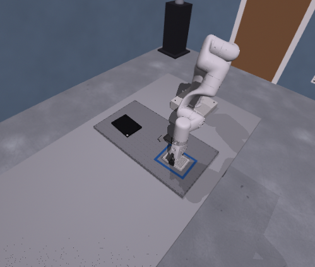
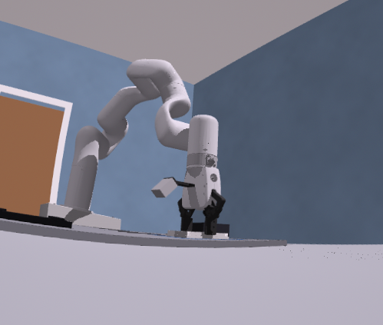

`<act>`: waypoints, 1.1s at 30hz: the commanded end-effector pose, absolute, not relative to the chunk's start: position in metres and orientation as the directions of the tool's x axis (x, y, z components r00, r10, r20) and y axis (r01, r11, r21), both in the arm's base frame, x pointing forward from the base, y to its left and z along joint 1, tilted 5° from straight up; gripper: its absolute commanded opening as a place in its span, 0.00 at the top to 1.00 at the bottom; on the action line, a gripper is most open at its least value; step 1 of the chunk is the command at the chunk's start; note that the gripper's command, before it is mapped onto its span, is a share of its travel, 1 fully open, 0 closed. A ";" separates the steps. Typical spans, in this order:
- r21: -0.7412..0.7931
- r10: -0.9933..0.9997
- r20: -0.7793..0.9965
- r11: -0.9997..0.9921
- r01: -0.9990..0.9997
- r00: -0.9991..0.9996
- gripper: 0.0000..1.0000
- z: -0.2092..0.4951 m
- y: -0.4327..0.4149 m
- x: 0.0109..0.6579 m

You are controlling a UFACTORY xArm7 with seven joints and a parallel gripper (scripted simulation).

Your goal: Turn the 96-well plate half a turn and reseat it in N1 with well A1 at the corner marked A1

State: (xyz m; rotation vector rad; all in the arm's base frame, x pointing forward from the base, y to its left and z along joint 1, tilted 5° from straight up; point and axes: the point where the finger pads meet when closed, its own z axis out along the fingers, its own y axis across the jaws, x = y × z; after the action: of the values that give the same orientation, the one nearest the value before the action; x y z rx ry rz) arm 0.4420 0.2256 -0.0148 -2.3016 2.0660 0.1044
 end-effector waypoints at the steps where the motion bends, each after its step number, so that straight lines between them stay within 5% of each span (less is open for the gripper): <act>1: 0.006 -0.991 -0.083 -0.107 -0.994 0.106 0.00 -0.013 0.226 0.444; 33: 0.006 -0.991 -0.083 -0.107 -0.994 0.106 0.00 0.019 0.223 0.444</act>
State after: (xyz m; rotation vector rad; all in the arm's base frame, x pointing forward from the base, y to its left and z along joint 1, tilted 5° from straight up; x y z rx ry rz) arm 0.4427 0.2235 0.0108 -2.3009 2.0657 0.1046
